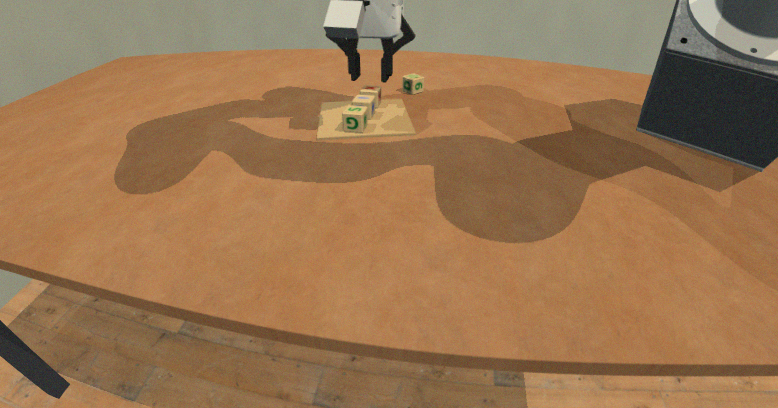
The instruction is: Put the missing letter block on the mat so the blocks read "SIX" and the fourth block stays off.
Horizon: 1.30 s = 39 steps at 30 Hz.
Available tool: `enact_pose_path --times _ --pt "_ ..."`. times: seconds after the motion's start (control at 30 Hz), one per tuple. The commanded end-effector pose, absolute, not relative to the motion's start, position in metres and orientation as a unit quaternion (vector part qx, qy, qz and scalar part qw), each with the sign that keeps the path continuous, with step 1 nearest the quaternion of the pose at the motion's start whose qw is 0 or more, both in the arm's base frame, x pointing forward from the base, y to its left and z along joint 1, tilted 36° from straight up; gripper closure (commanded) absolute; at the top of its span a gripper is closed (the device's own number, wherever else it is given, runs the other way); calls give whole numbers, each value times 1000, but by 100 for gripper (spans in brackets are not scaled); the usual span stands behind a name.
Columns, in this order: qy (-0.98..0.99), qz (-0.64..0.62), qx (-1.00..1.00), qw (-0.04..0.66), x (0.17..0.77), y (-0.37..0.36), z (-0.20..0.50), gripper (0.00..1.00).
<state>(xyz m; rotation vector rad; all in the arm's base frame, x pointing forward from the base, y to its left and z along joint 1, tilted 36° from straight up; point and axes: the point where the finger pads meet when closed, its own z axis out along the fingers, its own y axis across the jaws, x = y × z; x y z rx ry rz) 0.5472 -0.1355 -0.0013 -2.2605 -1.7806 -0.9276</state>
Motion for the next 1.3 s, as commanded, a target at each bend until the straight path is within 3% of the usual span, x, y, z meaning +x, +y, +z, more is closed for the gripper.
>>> enact_pose_path --times 0.0,0.43,0.47,1.27 --pt "-588 -306 -746 59 537 -147 20 53" --pt "-588 -306 -746 59 529 -157 38 53" --pt "-588 -306 -746 59 529 -157 38 0" --pt "-588 -306 -746 59 529 -157 38 0"
